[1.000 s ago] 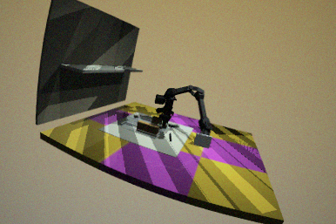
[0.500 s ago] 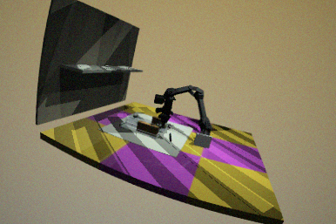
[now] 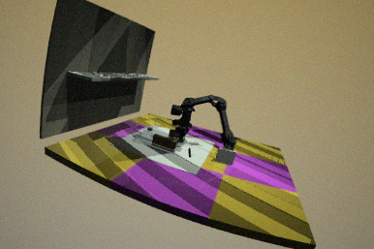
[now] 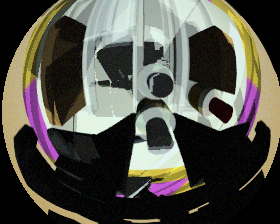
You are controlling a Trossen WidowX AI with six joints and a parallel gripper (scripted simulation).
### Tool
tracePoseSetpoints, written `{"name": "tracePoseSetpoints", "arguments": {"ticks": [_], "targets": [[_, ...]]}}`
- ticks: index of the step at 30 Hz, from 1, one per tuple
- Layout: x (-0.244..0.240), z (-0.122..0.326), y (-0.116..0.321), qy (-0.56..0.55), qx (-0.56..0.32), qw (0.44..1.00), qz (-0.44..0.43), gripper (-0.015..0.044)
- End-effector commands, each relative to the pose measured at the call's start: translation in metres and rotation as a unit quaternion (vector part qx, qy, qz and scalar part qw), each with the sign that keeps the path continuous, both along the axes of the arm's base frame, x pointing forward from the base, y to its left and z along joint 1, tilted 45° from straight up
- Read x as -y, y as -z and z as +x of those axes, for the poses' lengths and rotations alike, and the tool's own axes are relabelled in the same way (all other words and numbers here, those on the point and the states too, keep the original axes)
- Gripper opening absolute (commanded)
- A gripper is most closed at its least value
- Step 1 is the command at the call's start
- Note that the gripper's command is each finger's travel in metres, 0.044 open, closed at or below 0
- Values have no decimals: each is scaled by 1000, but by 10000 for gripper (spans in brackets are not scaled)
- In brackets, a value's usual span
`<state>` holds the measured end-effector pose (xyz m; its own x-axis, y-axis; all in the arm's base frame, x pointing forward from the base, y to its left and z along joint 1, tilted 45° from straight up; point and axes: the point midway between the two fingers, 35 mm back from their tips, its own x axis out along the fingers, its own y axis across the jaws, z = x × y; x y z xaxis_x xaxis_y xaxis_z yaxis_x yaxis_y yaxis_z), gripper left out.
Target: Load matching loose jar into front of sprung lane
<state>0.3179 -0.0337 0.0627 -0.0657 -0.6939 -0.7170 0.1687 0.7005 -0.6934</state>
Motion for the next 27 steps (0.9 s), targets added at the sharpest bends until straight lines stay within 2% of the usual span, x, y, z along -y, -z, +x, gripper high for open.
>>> {"name": "tracePoseSetpoints", "arguments": {"ticks": [1, 27], "targets": [[3, 7, -1, -1, 7, 1000, -5, 0], [6, 16, -3, 0, 7, 1000, -5, 0]]}}
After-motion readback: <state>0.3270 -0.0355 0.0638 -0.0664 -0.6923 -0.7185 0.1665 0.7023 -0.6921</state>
